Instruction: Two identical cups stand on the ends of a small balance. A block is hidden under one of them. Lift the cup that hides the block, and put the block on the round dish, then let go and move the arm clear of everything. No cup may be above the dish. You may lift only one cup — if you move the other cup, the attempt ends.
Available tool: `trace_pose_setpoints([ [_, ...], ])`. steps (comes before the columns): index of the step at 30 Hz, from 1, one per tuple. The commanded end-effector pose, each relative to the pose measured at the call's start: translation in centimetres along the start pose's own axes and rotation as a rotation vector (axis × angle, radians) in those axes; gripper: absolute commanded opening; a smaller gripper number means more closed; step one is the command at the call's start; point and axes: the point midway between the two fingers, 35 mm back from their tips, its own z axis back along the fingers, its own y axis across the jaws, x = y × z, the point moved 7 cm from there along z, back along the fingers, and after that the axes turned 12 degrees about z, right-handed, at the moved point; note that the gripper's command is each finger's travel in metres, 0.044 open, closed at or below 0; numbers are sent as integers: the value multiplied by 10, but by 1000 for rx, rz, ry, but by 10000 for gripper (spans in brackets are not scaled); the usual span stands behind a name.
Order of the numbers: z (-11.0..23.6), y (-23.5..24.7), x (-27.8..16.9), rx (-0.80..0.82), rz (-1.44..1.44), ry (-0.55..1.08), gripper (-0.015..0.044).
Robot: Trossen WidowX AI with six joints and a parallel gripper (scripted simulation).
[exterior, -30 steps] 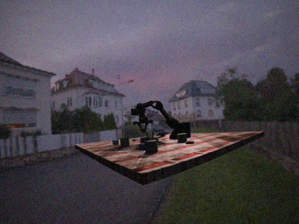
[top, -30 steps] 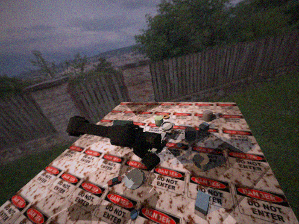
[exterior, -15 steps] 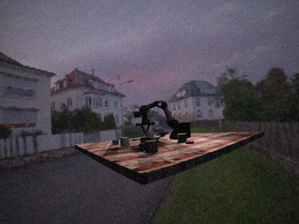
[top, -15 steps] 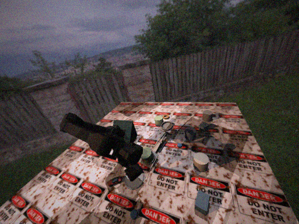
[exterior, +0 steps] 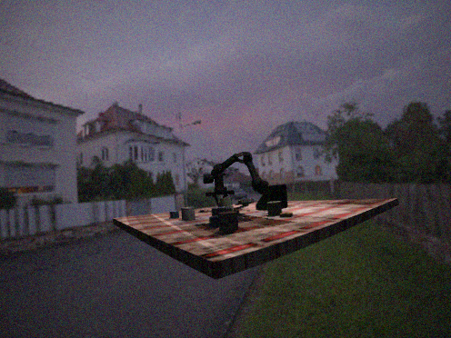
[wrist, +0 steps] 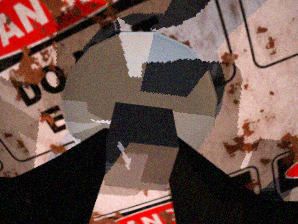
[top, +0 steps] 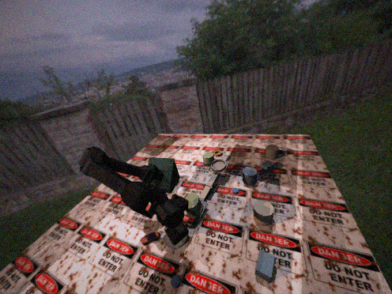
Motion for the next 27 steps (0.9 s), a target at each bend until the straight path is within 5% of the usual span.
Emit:
trace_pose_setpoints([
  [1, -4, 0, 2, -1, 8, -6, 0],
  [16, -23, 0, 2, -1, 9, -5, 0],
  [27, -18, -1, 0, -6, -1, 1, 289],
])
